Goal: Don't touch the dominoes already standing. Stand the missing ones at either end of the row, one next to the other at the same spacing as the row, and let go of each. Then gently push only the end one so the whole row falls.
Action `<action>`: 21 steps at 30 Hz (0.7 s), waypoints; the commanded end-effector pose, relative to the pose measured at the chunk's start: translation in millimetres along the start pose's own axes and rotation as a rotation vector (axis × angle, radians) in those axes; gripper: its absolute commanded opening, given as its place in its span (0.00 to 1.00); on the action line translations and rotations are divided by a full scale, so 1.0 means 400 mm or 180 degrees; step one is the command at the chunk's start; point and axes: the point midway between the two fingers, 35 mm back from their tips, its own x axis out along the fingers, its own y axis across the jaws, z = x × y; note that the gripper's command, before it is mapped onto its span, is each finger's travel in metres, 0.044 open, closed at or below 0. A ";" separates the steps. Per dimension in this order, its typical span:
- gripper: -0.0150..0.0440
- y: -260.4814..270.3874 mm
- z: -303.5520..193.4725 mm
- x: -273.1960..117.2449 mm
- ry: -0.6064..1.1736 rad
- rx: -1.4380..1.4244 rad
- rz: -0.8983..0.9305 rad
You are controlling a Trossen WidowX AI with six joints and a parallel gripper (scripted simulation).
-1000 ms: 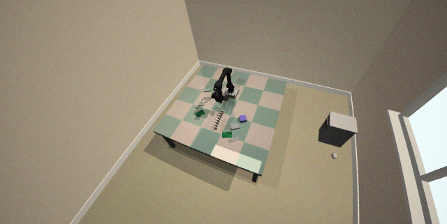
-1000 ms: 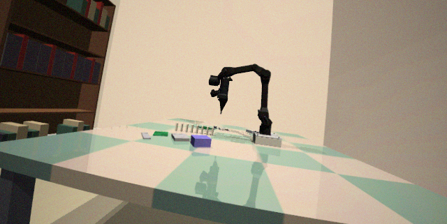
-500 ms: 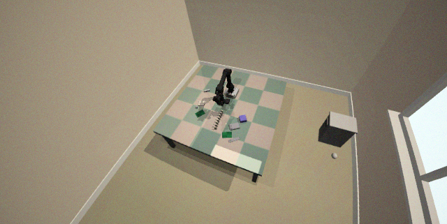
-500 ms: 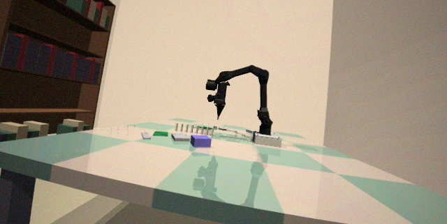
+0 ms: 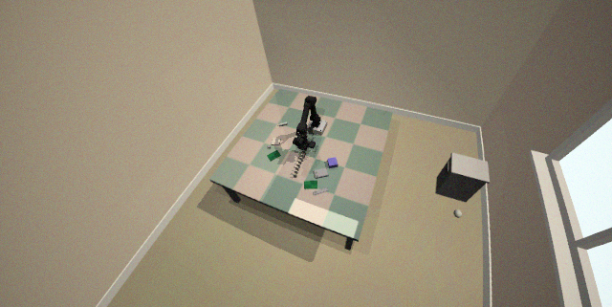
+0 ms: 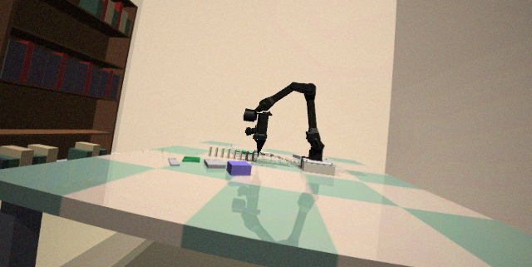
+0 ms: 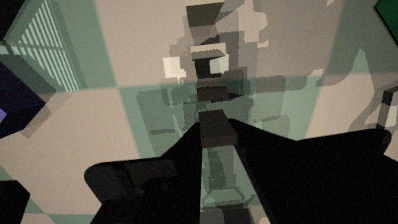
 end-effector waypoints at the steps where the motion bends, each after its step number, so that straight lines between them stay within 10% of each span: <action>1: 0.44 0.000 -0.014 0.052 0.0013 0.0018 -0.0006; 14: 0.44 0.000 -0.014 0.054 0.0013 0.0018 -0.0006; 21: 0.75 0.000 -0.014 0.054 0.0013 0.0018 -0.0006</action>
